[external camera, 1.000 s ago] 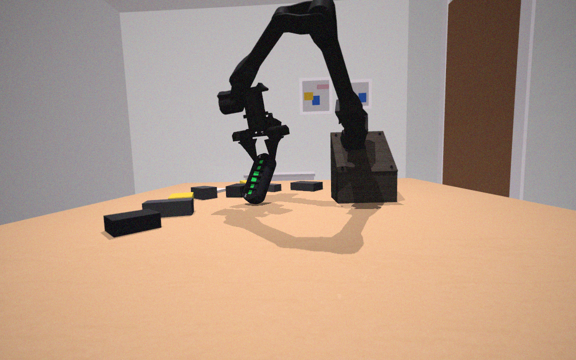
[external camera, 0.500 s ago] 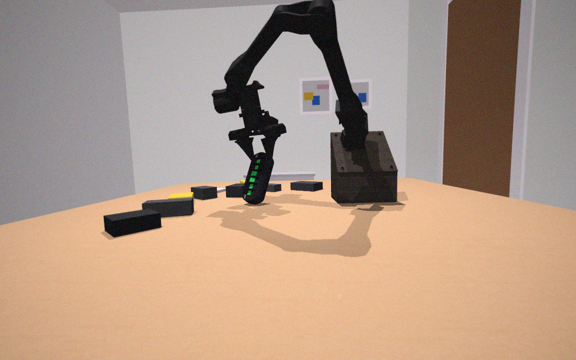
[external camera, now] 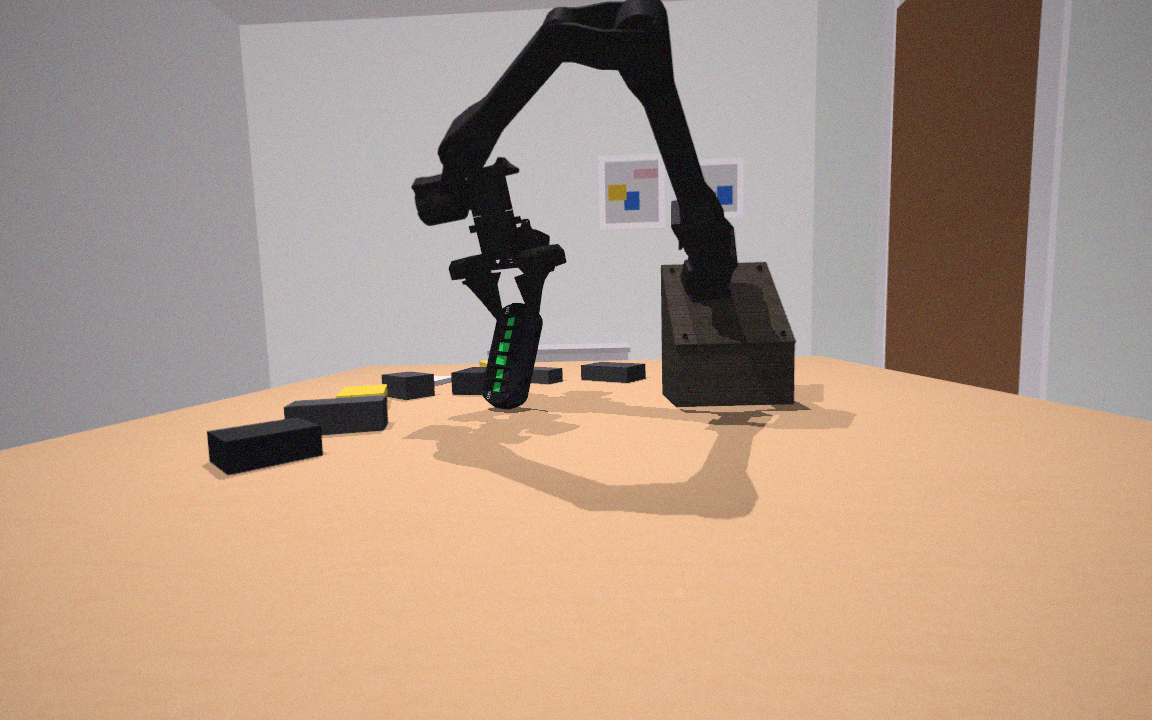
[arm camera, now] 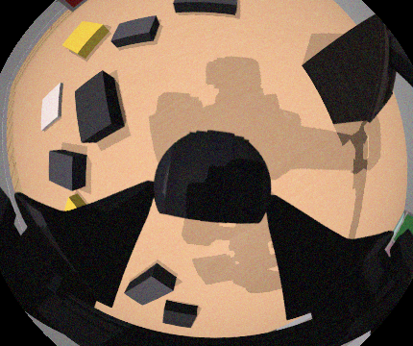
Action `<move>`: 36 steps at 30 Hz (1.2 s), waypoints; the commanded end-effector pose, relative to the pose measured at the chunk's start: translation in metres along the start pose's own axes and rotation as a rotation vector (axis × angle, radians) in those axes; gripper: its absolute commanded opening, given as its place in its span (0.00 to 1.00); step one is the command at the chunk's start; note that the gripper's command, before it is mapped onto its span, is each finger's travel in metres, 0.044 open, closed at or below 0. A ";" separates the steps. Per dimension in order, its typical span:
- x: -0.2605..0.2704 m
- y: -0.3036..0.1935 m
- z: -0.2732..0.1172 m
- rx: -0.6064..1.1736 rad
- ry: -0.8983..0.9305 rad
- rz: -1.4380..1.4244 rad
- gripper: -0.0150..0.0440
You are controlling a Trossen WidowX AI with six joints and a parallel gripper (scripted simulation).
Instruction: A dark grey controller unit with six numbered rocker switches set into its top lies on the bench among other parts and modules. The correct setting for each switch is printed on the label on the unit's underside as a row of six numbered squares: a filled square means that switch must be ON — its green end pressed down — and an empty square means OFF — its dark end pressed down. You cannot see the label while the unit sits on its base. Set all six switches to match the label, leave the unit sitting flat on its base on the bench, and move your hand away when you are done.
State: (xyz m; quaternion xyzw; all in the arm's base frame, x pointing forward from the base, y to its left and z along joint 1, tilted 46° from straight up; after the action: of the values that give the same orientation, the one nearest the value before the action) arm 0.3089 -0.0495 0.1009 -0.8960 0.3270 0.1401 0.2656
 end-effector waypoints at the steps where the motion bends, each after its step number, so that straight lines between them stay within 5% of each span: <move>1: 0.001 -0.008 -0.002 0.009 0.006 -0.012 0.83; 36: 0.000 -0.026 -0.010 0.091 0.005 -0.013 0.83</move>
State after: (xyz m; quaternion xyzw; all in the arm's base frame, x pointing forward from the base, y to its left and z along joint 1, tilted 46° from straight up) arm 0.3236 -0.0428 0.1165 -0.8864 0.3328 0.1251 0.2965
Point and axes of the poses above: the point midway between the two fingers, 35 mm back from their tips, its own z axis out along the fingers, its own x axis across the jaws, y = z × x, the point moved 9 cm from there along -z, back along the fingers
